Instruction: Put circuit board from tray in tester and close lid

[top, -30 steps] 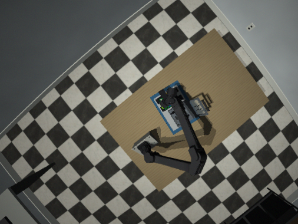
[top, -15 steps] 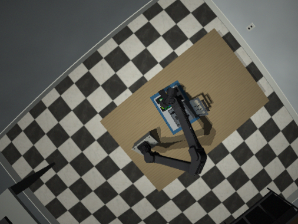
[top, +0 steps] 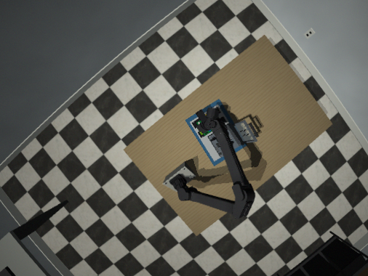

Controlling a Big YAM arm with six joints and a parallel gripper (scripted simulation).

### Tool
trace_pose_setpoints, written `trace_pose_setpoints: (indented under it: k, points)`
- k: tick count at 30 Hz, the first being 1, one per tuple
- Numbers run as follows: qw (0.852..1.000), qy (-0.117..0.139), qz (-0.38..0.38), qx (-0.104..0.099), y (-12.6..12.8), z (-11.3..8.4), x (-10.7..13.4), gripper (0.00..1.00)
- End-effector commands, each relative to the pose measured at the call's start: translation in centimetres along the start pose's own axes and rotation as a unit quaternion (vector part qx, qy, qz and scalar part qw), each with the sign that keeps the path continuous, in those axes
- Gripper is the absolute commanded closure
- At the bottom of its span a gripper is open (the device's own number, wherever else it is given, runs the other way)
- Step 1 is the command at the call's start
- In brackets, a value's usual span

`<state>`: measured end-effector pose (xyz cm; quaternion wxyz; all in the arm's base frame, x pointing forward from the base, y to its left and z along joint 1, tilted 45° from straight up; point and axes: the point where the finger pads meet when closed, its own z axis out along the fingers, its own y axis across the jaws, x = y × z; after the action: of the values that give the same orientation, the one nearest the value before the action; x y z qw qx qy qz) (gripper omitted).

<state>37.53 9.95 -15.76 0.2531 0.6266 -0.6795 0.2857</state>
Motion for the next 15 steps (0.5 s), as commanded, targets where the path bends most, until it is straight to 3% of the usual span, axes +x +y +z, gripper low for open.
trace_pose_setpoints:
  k: [1,15]
  points:
    - [0.999,-0.022,0.014,0.034,-2.1,-4.2,-1.5,0.28]
    - [0.999,-0.024,0.014,0.033,-1.9,-7.3,-1.5,0.28]
